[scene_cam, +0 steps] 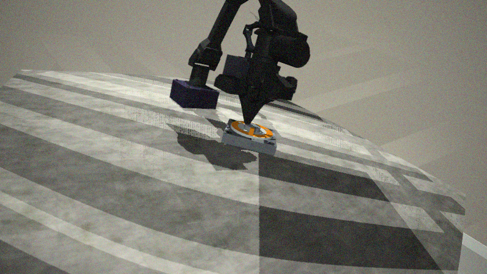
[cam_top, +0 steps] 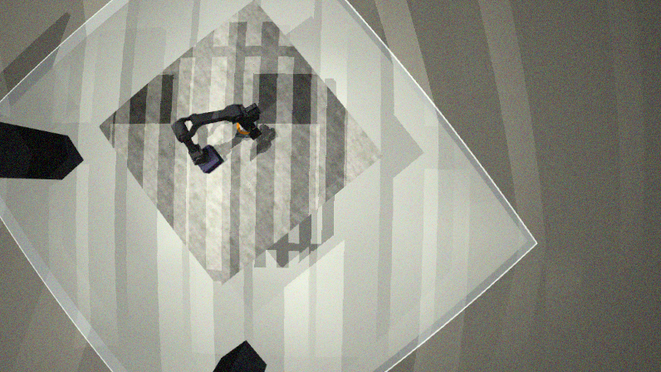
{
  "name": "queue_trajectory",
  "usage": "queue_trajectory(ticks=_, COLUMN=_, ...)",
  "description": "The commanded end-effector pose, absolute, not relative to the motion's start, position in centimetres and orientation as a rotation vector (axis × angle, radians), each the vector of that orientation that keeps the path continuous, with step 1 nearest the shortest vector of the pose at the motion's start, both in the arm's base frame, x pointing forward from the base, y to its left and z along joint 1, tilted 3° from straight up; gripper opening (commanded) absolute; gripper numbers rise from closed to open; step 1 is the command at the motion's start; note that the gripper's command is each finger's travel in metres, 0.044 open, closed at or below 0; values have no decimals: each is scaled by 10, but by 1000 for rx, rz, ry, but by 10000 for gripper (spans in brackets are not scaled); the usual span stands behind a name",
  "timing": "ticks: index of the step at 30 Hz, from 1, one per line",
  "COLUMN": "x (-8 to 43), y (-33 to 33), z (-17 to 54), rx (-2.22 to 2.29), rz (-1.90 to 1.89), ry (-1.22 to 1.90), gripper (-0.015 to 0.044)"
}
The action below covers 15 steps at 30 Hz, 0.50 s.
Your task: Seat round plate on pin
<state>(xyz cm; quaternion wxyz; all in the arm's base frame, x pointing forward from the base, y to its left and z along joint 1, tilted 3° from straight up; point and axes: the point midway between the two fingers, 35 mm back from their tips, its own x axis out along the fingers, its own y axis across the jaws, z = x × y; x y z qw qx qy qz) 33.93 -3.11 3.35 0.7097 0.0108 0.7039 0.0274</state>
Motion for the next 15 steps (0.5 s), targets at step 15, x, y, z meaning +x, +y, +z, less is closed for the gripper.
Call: queue_trajectory(ticks=15, x=338, y=-33, z=61, rx=26, rz=55, ry=1544, gripper=0)
